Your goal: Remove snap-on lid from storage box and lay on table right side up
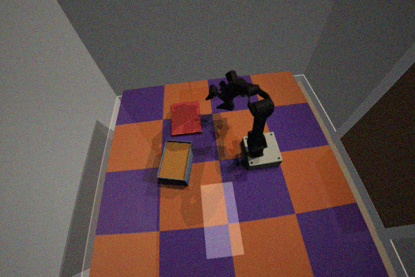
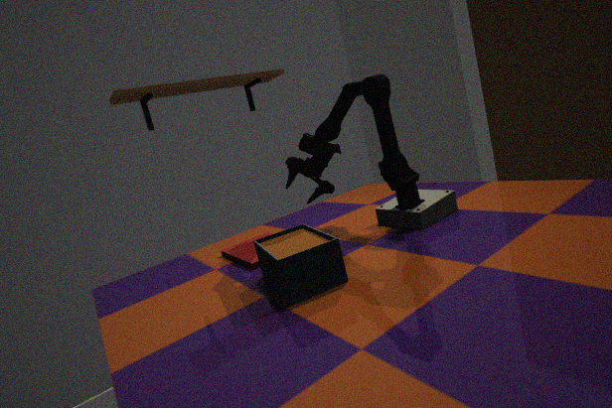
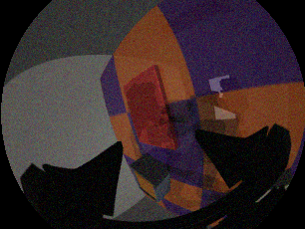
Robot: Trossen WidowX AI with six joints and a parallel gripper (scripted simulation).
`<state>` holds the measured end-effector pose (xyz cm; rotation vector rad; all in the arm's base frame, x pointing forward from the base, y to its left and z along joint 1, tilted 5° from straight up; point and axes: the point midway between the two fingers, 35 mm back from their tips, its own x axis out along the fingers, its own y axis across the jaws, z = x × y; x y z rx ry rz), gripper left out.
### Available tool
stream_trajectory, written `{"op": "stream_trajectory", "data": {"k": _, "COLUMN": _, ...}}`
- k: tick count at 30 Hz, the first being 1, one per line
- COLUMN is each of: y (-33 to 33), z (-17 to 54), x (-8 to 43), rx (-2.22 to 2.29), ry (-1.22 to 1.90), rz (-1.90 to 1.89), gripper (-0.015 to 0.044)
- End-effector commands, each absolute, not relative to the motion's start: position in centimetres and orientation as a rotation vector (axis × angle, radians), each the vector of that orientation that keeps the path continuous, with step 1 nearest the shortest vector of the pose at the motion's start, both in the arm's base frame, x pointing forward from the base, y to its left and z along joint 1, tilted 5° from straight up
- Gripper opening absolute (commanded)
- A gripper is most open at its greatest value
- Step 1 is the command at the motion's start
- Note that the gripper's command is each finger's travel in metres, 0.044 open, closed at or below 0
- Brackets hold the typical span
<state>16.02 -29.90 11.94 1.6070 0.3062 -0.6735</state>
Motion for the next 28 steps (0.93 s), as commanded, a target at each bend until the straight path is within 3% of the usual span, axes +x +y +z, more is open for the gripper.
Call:
{"op": "stream_trajectory", "data": {"k": 1, "y": -30.05, "z": 12.45, "x": 15.93, "rx": 1.595, "ry": 0.299, "rz": -0.668, "gripper": 0.0440}}
{"op": "stream_trajectory", "data": {"k": 28, "y": -29.89, "z": 11.94, "x": 16.01, "rx": 1.595, "ry": 0.299, "rz": -0.668, "gripper": 0.0440}}
